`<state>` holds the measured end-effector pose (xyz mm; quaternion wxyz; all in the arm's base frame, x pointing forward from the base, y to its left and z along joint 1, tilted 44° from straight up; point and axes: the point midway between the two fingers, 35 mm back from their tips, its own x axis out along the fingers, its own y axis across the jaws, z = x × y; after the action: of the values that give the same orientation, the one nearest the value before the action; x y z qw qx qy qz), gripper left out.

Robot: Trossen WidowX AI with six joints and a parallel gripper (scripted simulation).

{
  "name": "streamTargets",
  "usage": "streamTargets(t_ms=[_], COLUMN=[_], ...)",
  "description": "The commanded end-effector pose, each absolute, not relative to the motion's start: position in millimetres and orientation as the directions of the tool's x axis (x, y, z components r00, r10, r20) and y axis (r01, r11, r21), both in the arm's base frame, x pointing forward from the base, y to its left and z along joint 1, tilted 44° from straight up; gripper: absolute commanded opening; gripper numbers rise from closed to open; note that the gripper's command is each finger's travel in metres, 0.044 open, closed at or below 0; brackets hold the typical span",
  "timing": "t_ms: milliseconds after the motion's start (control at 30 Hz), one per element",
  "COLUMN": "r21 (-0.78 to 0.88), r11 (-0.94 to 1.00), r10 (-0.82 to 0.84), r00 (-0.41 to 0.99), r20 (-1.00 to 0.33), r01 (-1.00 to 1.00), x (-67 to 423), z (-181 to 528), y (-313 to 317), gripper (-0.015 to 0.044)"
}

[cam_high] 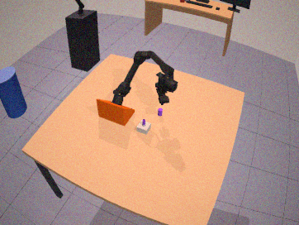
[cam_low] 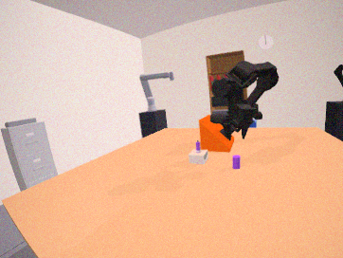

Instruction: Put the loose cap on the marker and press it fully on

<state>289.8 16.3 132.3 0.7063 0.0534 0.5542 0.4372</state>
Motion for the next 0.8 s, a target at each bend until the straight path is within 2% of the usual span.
streamTargets(t_ms=[0, 767], r21=[0.565, 0.565], r11=[0.600, 0.599], r10=[0.684, 0.685], r00=[-0.003, -0.003], r20=[-0.730, -0.729], r01=[-0.566, -0.567], x=[288, 287], z=[119, 84], y=[27, 59], gripper=[0.0254, 0.0254])
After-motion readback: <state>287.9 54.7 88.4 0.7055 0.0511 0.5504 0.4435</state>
